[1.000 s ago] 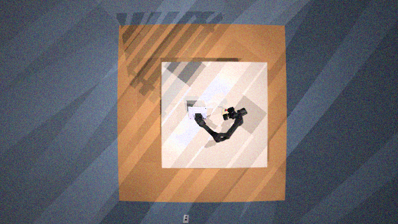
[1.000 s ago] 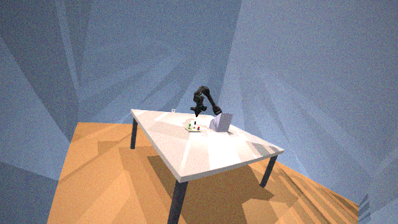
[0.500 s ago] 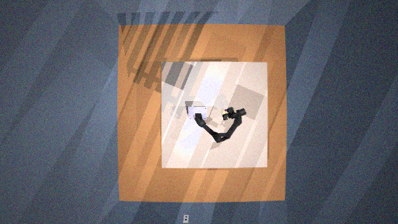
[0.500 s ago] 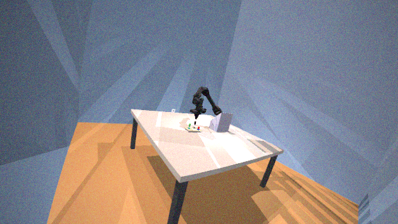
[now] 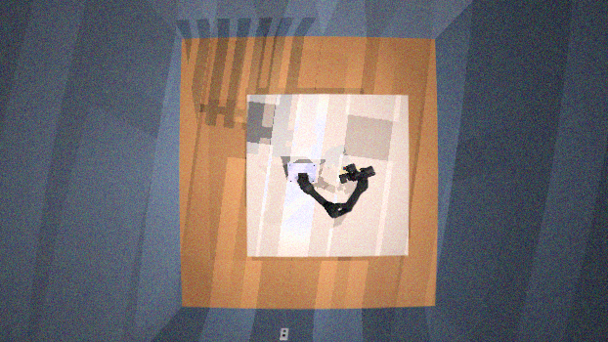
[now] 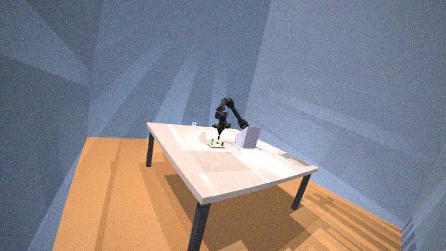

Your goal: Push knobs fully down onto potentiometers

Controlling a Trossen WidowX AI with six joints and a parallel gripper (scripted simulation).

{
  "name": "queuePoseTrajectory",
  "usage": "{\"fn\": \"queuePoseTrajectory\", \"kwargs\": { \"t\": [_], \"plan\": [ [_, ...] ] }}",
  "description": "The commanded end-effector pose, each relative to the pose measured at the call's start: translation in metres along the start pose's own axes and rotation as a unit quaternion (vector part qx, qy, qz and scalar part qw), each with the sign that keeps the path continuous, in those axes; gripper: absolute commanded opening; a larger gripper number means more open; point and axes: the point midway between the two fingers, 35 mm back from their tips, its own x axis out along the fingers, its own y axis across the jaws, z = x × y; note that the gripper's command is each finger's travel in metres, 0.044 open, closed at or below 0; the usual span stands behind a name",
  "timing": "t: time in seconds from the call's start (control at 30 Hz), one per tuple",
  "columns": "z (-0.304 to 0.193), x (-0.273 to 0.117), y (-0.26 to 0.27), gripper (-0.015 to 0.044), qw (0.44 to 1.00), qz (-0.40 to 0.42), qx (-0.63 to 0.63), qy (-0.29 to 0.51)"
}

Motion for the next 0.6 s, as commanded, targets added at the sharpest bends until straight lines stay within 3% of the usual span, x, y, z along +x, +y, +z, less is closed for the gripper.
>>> {"fn": "queuePoseTrajectory", "kwargs": {
  "t": [0.0, 0.57],
  "plan": [
    [-0.0005, 0.0004, -0.0002, 0.0000, 1.000, 0.000, -0.001, 0.001],
    [-0.0005, 0.0050, -0.0002, 0.0000, 1.000, 0.000, -0.001, 0.002]
  ]
}}
